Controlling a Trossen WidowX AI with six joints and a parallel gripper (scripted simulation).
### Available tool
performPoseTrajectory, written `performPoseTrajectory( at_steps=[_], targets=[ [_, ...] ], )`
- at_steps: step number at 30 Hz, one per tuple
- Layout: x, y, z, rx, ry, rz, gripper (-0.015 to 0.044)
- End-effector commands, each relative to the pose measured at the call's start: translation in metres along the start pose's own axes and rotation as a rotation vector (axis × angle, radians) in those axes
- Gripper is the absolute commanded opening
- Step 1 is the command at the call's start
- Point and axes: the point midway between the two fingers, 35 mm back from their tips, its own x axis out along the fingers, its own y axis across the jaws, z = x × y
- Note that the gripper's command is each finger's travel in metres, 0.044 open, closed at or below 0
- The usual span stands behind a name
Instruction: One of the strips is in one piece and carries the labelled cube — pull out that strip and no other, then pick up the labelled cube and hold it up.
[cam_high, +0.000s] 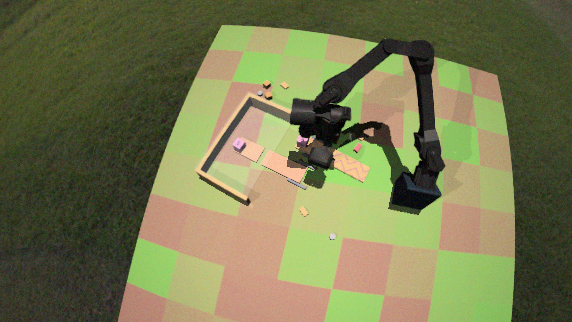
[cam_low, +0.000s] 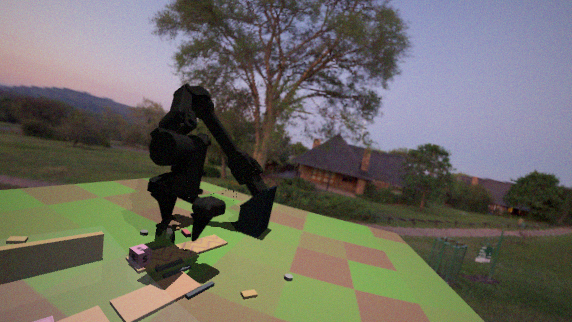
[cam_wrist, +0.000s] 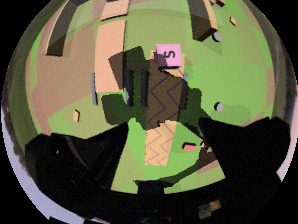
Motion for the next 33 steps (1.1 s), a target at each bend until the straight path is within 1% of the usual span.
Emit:
performPoseTrajectory(
  at_steps=[1, 22, 29, 33],
  targets=[
    [-0.002, -0.002, 0.015, -0.005, -0.003, -0.003, 0.044],
    [-0.012, -0.014, 0.083, -0.002, -0.006, -0.003, 0.044],
    [-0.004, -0.014, 0.084, -0.002, -0.006, -0.003, 0.0256],
    [0.003, -0.014, 0.084, -0.002, -0.006, -0.003, 0.025]
  ],
)
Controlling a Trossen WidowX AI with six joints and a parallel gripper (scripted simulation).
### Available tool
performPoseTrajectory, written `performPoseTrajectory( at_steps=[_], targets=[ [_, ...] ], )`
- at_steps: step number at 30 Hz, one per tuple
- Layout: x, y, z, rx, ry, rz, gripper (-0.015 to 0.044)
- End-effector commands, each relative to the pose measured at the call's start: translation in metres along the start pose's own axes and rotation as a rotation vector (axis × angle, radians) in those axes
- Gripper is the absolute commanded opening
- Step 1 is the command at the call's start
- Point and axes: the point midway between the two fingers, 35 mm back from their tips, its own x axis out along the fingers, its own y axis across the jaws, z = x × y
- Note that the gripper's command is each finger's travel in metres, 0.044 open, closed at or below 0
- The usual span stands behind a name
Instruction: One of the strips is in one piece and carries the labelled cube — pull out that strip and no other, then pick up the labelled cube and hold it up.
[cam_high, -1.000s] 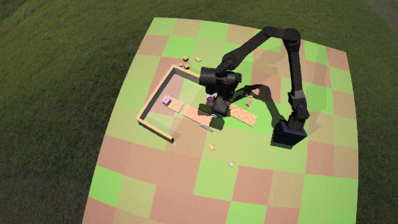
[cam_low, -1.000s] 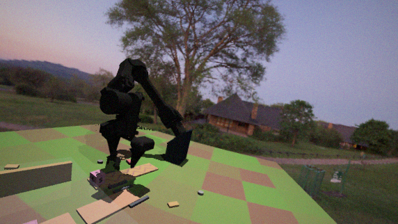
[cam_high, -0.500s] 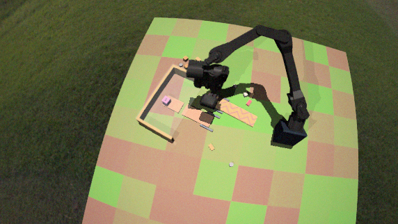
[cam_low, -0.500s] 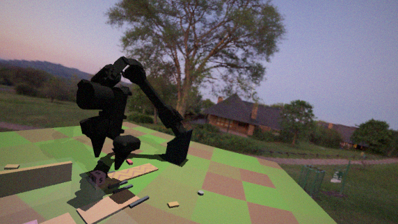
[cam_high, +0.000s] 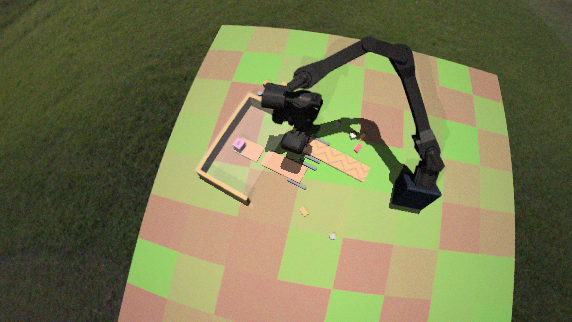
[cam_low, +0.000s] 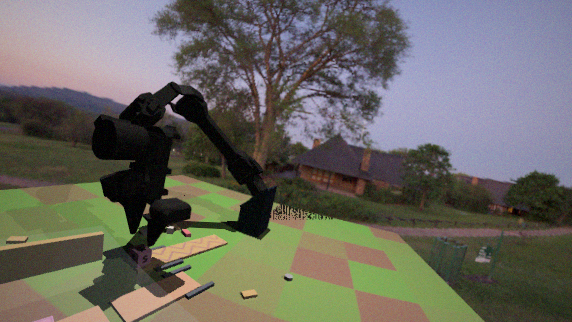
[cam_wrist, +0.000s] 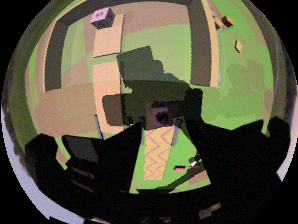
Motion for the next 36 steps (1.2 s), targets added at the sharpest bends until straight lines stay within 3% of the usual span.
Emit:
performPoseTrajectory(
  at_steps=[1, 27, 31, 36],
  targets=[
    [0.007, 0.001, 0.0, -0.008, 0.0, -0.003, 0.025],
    [0.045, 0.0, 0.0, -0.008, -0.001, -0.006, 0.025],
    [0.043, -0.001, 0.0, 0.001, 0.001, -0.003, 0.0145],
    [0.043, -0.001, 0.0, 0.001, 0.001, -0.003, 0.0112]
  ],
)
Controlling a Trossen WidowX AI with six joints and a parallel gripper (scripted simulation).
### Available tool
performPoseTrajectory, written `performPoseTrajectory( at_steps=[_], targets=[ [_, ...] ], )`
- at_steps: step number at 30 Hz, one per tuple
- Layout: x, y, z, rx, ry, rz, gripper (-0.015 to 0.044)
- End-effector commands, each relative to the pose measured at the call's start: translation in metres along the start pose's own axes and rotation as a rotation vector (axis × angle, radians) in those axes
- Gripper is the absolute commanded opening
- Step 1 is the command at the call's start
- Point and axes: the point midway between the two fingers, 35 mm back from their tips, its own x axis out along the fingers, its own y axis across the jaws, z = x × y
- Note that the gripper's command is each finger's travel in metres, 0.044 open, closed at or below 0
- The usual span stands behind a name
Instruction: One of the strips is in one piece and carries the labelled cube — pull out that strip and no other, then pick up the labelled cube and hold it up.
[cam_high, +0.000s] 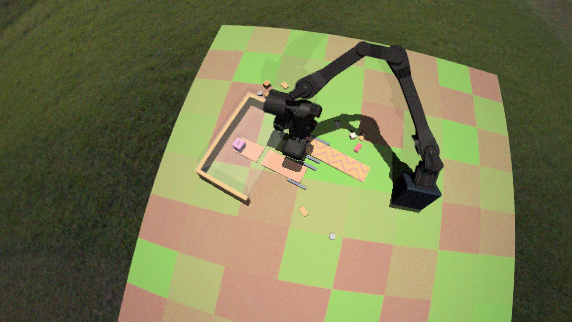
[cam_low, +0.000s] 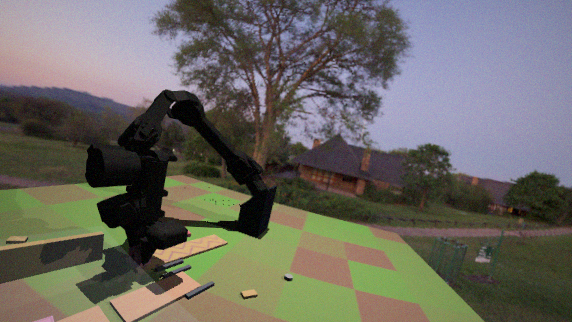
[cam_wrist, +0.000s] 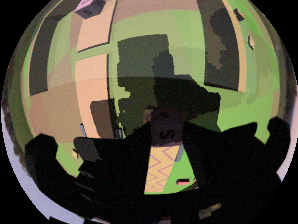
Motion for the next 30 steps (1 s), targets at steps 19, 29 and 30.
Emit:
performPoseTrajectory(
  at_steps=[19, 29, 30],
  targets=[
    [-0.043, 0.008, -0.059, -0.01, 0.0, 0.0, 0.0],
    [-0.043, 0.011, -0.084, -0.012, 0.001, 0.0, 0.0],
    [-0.043, 0.012, -0.088, -0.012, 0.001, 0.0, 0.0]
  ],
)
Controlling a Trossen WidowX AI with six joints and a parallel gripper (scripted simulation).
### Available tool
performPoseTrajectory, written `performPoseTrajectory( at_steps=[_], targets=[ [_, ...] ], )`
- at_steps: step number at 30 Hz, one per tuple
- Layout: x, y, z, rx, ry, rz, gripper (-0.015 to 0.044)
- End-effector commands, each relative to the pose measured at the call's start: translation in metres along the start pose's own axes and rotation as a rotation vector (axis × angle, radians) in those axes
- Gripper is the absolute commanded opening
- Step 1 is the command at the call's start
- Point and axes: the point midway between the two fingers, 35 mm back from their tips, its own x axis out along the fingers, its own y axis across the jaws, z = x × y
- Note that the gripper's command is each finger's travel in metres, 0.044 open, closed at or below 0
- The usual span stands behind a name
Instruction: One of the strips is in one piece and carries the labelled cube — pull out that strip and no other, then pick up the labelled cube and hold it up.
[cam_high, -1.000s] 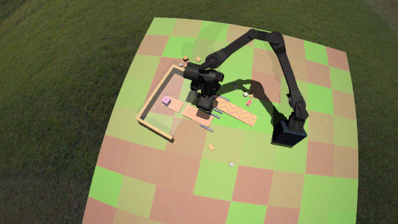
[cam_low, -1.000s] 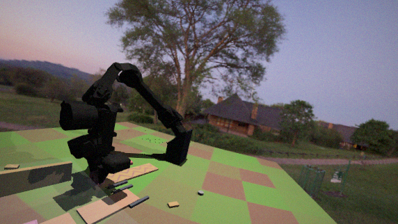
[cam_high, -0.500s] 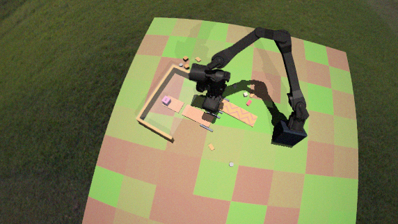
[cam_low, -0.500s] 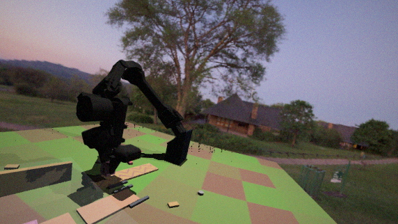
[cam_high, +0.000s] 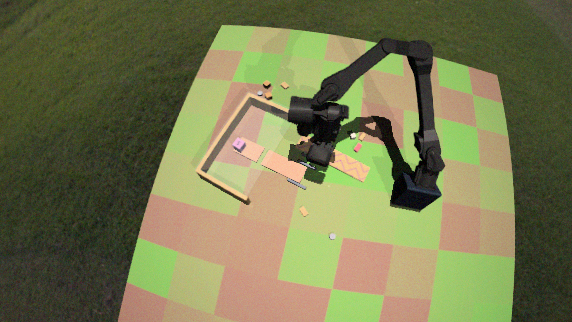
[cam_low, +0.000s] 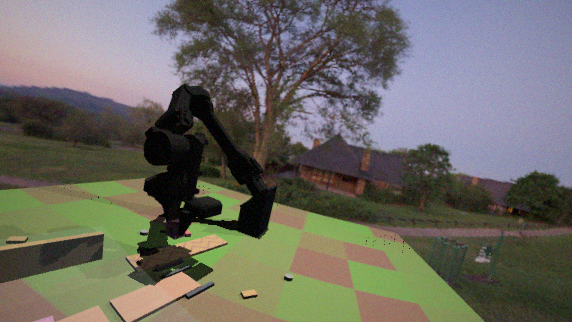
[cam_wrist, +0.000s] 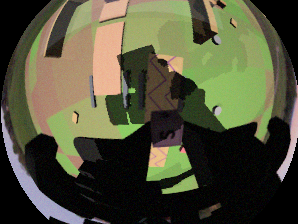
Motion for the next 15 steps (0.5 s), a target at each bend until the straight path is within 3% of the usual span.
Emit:
performPoseTrajectory(
  at_steps=[1, 15],
  targets=[
    [-0.001, 0.002, -0.014, 0.005, -0.006, 0.0, 0.0],
    [-0.037, 0.003, -0.016, 0.004, -0.005, 0.002, 0.0]
  ],
)
